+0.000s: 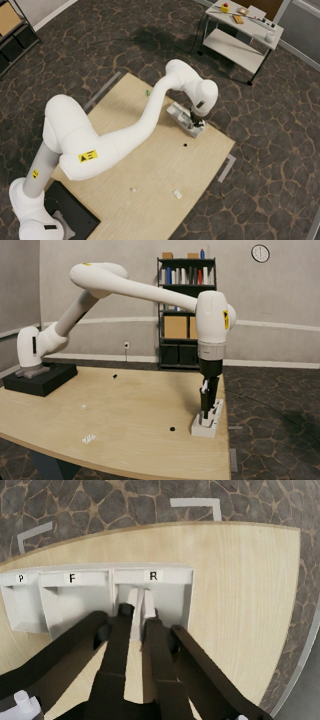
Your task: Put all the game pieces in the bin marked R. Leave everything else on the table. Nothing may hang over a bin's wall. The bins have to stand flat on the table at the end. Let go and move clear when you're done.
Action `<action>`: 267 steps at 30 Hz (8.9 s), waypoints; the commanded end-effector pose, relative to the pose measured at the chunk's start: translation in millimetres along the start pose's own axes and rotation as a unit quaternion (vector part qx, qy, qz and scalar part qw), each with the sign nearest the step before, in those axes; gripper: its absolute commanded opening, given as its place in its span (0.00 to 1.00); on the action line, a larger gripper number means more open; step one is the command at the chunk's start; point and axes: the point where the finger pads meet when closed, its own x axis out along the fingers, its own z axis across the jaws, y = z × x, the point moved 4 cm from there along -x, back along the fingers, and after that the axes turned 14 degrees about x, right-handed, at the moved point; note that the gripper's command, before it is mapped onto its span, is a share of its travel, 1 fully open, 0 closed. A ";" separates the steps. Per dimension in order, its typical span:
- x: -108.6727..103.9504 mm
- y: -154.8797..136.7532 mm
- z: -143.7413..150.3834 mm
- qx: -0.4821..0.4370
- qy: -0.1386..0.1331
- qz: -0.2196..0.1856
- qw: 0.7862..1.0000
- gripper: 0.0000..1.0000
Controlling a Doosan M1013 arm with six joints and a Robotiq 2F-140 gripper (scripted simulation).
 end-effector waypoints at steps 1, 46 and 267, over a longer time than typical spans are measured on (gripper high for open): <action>-1.9 0.4 -0.3 0.000 0.001 0.001 1.000 0.15; -27.1 0.3 -0.2 0.000 0.001 0.001 1.000 0.15; -1.9 -72.3 -151.8 0.000 0.001 0.001 1.000 0.15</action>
